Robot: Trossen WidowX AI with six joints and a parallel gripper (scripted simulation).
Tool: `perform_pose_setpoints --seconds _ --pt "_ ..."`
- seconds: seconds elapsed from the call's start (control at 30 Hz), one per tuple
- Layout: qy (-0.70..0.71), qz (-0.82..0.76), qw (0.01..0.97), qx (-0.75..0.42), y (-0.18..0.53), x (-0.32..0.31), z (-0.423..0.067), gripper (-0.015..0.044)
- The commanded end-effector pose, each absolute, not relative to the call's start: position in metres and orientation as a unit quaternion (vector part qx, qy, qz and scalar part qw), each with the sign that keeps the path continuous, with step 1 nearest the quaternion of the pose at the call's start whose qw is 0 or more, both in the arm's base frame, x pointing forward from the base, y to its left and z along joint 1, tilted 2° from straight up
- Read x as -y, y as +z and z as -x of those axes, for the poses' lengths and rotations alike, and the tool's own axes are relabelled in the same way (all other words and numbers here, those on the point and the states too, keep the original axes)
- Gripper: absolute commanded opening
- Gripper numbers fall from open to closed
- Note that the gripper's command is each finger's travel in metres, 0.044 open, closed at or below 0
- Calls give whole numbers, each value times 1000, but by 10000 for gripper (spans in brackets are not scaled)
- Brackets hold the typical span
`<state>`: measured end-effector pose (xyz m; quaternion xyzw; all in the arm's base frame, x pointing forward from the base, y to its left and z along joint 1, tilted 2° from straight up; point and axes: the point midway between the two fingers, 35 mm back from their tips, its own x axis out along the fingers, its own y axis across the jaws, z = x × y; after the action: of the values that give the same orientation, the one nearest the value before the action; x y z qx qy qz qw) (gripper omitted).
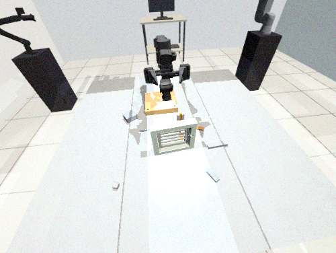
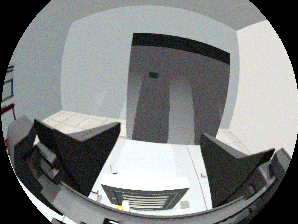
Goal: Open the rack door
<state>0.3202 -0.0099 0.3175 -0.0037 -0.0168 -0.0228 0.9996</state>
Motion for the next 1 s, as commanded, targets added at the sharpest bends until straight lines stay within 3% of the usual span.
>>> perform_pose_setpoints --seconds 0.0,0.13,0.97 --pt "-23 4 1000 15 317 10 -321 374" --pt "-19 2 1000 -25 310 8 -330 284" --pt "4 3 949 -317 253 -12 -368 284"
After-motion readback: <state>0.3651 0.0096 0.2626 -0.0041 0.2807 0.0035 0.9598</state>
